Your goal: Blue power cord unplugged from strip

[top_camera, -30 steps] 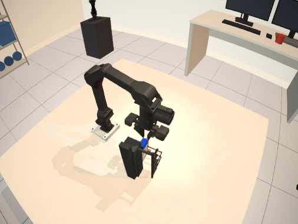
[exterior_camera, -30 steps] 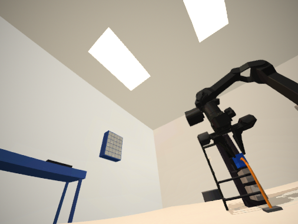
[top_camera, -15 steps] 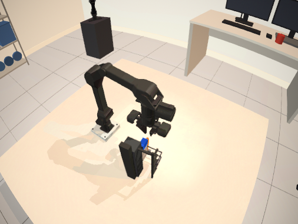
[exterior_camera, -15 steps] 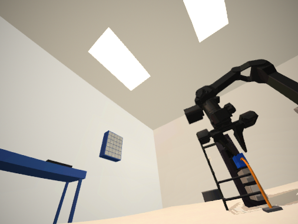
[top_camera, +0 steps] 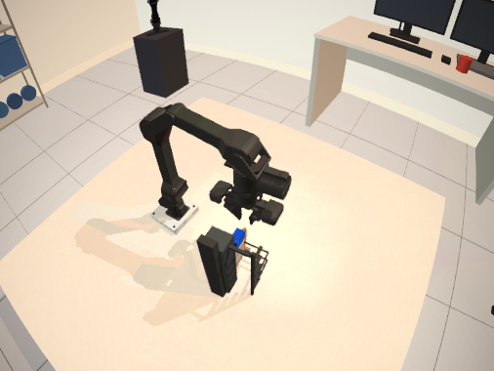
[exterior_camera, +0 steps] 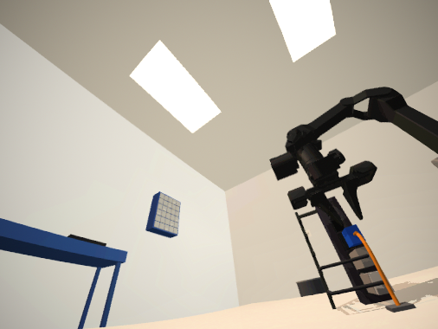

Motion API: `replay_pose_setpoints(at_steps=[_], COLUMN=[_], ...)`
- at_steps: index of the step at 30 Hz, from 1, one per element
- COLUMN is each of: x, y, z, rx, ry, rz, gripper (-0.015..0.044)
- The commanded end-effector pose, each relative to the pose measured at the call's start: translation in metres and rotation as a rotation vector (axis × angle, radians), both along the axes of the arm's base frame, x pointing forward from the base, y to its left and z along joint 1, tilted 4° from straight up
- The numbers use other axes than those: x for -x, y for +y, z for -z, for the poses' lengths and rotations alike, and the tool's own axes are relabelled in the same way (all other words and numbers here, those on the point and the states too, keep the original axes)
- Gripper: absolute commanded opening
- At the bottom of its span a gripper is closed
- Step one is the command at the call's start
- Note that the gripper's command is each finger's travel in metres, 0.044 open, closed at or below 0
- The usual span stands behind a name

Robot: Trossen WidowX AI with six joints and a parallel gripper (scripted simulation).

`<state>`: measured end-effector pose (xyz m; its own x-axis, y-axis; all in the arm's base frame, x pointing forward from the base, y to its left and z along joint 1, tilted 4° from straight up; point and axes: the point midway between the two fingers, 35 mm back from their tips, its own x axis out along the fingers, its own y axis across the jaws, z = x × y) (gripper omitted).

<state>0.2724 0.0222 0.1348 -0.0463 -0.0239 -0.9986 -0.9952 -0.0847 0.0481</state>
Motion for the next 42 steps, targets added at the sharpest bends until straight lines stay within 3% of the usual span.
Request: replay_pose_setpoints(at_steps=[1,42], x=[0.0,-0.003], y=[0.0,-0.042], z=[-0.003,0.008], rx=[-0.002,0.002], ry=[-0.005,-0.005], rz=[-0.01,-0.01], gripper=[0.016,0.016])
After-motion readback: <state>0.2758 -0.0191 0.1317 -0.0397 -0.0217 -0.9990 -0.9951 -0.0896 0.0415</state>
